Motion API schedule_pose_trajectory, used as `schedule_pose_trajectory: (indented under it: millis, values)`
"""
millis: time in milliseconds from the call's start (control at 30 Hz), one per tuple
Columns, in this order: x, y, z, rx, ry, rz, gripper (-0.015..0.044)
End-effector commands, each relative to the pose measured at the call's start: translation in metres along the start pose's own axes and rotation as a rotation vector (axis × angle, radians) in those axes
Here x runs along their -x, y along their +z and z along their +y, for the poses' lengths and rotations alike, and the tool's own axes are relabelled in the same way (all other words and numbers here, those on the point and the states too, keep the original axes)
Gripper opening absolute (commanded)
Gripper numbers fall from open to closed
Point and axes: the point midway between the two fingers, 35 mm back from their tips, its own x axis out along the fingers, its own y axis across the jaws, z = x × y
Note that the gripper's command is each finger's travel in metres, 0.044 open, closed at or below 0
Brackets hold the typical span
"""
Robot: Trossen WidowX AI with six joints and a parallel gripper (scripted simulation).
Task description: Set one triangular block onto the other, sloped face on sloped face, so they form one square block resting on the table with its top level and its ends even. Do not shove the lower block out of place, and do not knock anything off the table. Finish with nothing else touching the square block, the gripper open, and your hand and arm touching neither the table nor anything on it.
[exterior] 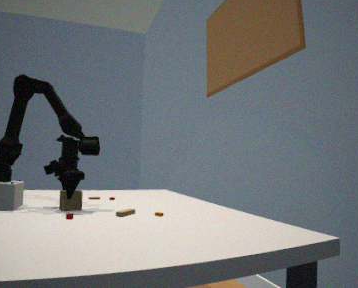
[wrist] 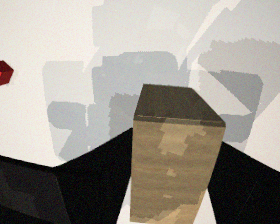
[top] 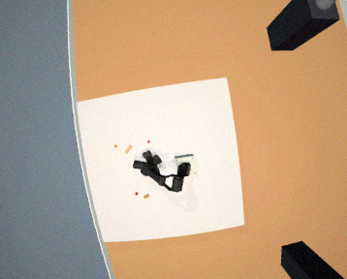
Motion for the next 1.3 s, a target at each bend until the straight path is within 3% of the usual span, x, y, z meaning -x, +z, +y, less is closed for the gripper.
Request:
schedule_pose_trajectory:
  millis: [0, 767, 1267]
  values:
    - [-0.0001, -0.0007, -0.0003, -0.003, -0.002, 0.004, 0.0000]
    - [-0.0016, -0.0011, -0.0002, -0.002, -0.004, 0.002, 0.0000]
    - [-0.0016, -0.0005, 0.0000, -0.001, -0.001, 0.000, 0.0394]
